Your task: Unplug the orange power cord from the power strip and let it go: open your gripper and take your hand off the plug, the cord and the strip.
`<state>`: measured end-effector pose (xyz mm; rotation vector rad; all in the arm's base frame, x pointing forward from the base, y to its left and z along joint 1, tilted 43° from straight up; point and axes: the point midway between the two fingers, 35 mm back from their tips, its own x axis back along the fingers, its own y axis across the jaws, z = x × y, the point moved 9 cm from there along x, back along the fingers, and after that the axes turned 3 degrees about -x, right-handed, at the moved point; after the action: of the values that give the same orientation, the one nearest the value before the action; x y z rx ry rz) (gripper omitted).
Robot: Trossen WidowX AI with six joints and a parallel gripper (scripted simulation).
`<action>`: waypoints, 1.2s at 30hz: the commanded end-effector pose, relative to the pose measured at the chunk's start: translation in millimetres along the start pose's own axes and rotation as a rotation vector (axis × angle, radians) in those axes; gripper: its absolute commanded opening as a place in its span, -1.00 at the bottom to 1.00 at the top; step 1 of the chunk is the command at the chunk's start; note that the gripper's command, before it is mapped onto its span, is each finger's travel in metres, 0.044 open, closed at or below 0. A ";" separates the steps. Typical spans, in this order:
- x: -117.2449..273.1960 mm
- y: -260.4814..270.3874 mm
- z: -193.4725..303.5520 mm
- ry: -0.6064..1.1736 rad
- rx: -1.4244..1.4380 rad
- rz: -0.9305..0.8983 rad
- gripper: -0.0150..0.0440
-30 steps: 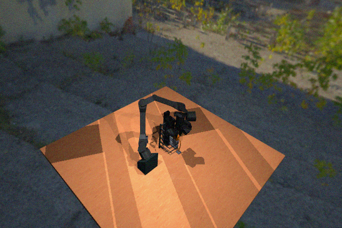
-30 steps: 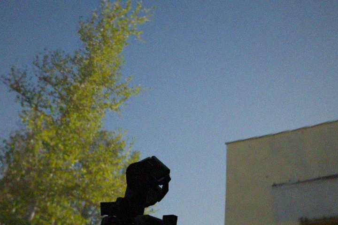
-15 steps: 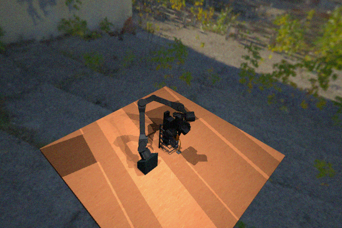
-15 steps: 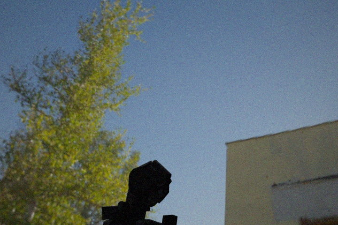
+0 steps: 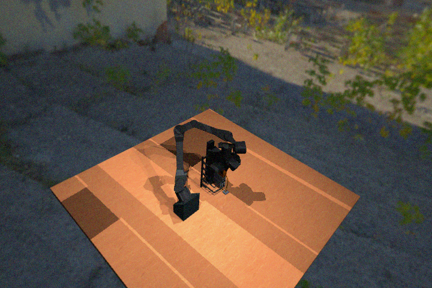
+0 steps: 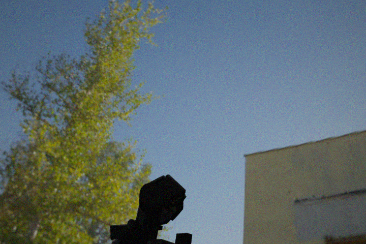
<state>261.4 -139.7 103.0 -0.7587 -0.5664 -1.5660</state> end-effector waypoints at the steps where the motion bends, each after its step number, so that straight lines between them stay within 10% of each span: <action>1: 0.4 -0.1 -0.9 0.000 -0.002 0.001 -0.49; 36: 3.0 1.7 -48.4 0.001 -0.005 -0.003 -0.31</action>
<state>255.3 -178.1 71.2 -0.7638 -0.5463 -1.5734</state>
